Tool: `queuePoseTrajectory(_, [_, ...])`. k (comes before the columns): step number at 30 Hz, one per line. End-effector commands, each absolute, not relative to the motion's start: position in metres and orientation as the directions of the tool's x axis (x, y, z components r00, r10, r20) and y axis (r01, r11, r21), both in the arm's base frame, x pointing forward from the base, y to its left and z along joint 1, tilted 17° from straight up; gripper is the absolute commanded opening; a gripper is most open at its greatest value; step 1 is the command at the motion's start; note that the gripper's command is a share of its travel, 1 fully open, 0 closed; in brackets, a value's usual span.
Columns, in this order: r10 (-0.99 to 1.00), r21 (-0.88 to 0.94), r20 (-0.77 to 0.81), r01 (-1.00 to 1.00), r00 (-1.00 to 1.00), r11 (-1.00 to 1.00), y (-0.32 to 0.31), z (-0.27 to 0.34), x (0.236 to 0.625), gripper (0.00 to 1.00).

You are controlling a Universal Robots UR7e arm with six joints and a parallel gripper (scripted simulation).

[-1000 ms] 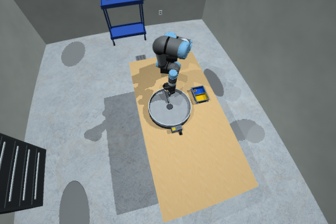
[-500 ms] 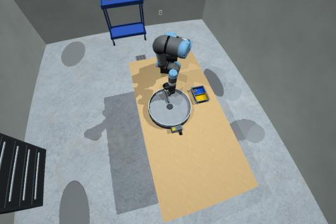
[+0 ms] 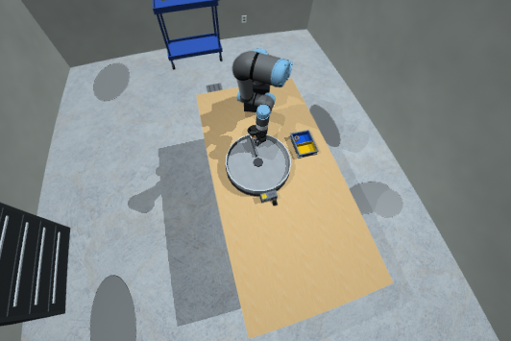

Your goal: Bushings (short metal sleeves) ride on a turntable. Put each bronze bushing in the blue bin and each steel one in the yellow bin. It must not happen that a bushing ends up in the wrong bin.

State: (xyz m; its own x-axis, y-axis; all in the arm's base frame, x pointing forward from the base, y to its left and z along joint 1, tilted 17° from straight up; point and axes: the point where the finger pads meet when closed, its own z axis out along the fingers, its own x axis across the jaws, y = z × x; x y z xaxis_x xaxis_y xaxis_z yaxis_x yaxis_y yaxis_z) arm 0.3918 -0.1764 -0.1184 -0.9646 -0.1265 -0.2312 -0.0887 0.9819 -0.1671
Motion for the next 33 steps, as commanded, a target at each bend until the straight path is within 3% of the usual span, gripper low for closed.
queuePoseTrajectory(1, [-0.127,-0.168,-0.232,-0.089,-0.964,0.982,-0.176,-0.118,0.392,0.0])
queuePoseTrajectory(16, [-0.127,-0.168,-0.232,-0.089,-0.964,0.982,-0.169,-0.065,0.378,0.0])
queuePoseTrajectory(26, [-0.127,-0.168,-0.232,-0.089,-0.964,0.982,-0.169,-0.065,0.378,0.0])
queuePoseTrajectory(33, [-0.127,-0.168,-0.232,-0.089,-0.964,0.982,-0.12,-0.067,0.399,0.0])
